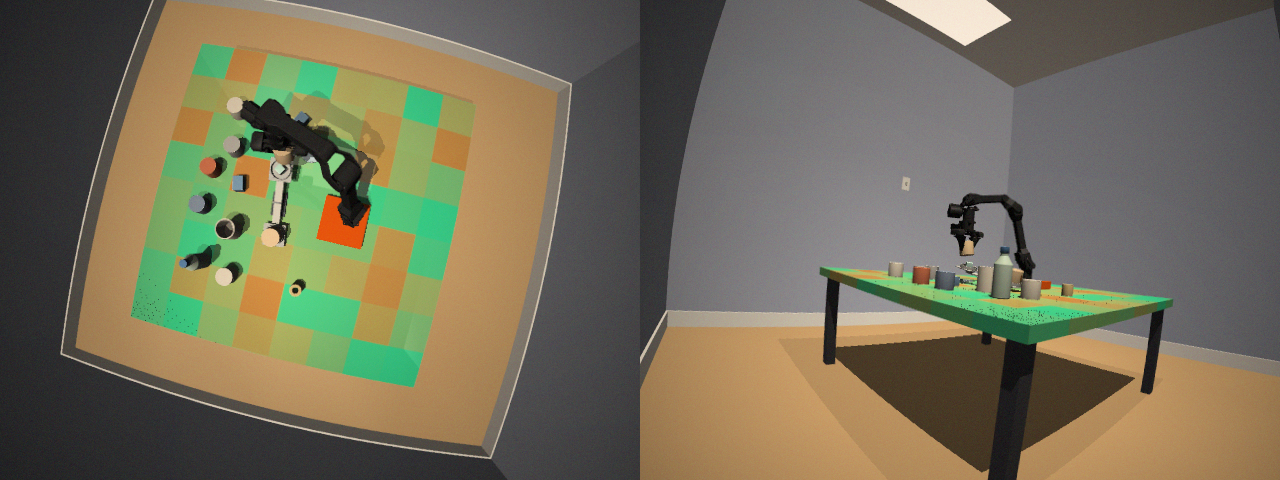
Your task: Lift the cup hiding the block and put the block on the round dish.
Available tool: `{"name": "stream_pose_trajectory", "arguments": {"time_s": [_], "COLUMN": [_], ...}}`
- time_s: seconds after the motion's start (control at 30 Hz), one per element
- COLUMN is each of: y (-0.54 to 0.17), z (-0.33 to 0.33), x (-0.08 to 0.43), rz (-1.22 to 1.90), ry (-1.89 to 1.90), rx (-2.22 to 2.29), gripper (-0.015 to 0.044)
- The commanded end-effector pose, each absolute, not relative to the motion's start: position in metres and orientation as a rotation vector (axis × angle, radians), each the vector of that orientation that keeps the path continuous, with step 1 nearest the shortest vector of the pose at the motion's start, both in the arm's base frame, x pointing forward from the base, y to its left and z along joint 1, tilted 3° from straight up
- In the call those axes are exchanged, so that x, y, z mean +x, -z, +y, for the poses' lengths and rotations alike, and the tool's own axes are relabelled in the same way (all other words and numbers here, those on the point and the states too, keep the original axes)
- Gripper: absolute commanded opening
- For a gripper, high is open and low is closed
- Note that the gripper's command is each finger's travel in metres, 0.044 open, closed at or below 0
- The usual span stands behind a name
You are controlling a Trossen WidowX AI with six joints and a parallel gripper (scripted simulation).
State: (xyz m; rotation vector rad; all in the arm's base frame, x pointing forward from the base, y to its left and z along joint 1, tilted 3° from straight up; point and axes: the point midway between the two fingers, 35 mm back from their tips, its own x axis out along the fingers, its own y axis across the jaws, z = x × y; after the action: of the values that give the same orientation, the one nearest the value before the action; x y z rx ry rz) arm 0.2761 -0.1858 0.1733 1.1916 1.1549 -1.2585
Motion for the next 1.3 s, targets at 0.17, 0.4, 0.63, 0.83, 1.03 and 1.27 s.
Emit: {"name": "stream_pose_trajectory", "arguments": {"time_s": [0.17,0.4,0.63,0.83,1.03,1.27], "y": [-0.165,-0.156,-0.146,-0.138,-0.13,-0.12], "z": [-0.213,-0.233,-0.25,-0.263,-0.273,-0.283], "x": [0.251,0.229,0.205,0.183,0.16,0.133], "rz": [1.143,1.141,1.139,1.137,1.135,1.133], "ry": [1.25,1.251,1.253,1.255,1.257,1.261], "rx": [1.192,1.191,1.188,1.186,1.183,1.18], "gripper": [0.0,0.0,0.0,0.0,0.0,0.0]}}
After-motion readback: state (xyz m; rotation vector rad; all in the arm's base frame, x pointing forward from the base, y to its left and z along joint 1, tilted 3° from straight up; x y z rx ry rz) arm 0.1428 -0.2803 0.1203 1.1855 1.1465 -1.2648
